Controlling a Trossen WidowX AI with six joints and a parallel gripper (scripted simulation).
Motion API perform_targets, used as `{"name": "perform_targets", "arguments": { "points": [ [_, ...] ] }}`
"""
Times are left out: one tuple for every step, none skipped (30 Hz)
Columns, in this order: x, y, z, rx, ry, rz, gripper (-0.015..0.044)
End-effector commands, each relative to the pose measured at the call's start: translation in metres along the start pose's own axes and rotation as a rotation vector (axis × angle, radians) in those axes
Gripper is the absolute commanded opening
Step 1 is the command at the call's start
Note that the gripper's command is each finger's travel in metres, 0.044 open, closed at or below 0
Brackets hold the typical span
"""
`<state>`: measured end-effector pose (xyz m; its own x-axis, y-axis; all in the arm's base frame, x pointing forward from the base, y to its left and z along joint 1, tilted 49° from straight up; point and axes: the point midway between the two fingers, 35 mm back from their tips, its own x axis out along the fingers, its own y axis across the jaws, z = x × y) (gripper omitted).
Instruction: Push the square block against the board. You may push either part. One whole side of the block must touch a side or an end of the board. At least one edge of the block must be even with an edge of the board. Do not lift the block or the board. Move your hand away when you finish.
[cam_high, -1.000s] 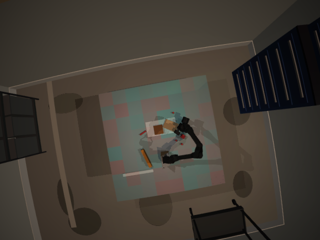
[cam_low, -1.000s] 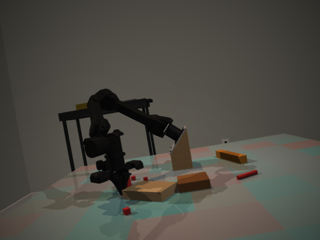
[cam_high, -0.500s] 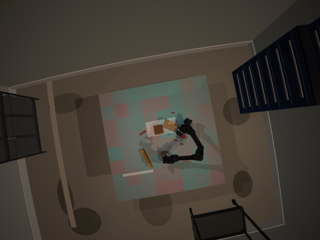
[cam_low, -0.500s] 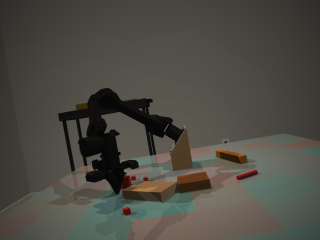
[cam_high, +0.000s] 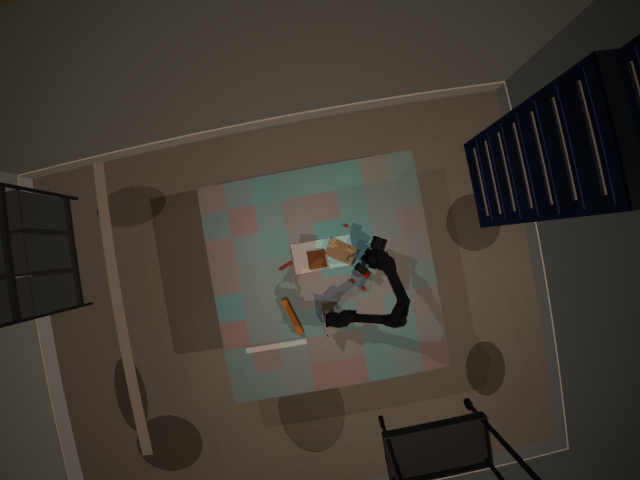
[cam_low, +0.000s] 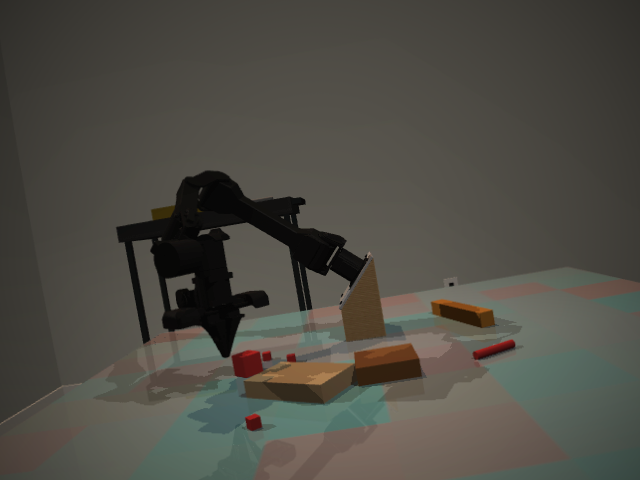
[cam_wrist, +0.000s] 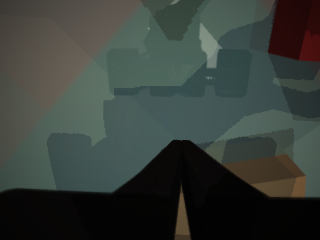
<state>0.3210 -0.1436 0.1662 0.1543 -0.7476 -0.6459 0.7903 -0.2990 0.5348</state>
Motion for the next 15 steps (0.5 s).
{"name": "perform_targets", "arguments": {
  "points": [
    [0.0,-0.001,-0.001,-0.019,-0.006,-0.01,0.0],
    [0.0,0.0,-0.003,-0.046,-0.004,-0.011,0.0],
    [0.001,0.001,-0.007,-0.079,-0.002,-0.012,0.0],
    [0.001,0.003,-0.01,-0.111,0.0,-0.013,0.0],
    [0.001,0.004,-0.014,-0.144,0.001,-0.014,0.0],
    [0.001,0.005,-0.017,-0.177,0.003,-0.015,0.0],
    [0.002,0.006,-0.021,-0.209,0.005,-0.015,0.0],
    [0.002,0.007,-0.024,-0.242,0.007,-0.016,0.0],
    [0.002,0.008,-0.028,-0.275,0.009,-0.017,0.0],
    [0.002,0.009,-0.031,-0.309,0.009,-0.017,0.0],
    [0.002,0.01,-0.035,-0.344,0.01,-0.017,0.0],
    [0.002,0.011,-0.038,-0.378,0.011,-0.018,0.0],
    [0.002,0.012,-0.042,-0.412,0.011,-0.018,0.0],
    [0.002,0.013,-0.045,-0.447,0.012,-0.018,0.0],
    [0.002,0.014,-0.049,-0.481,0.013,-0.018,0.0]
  ]
}}
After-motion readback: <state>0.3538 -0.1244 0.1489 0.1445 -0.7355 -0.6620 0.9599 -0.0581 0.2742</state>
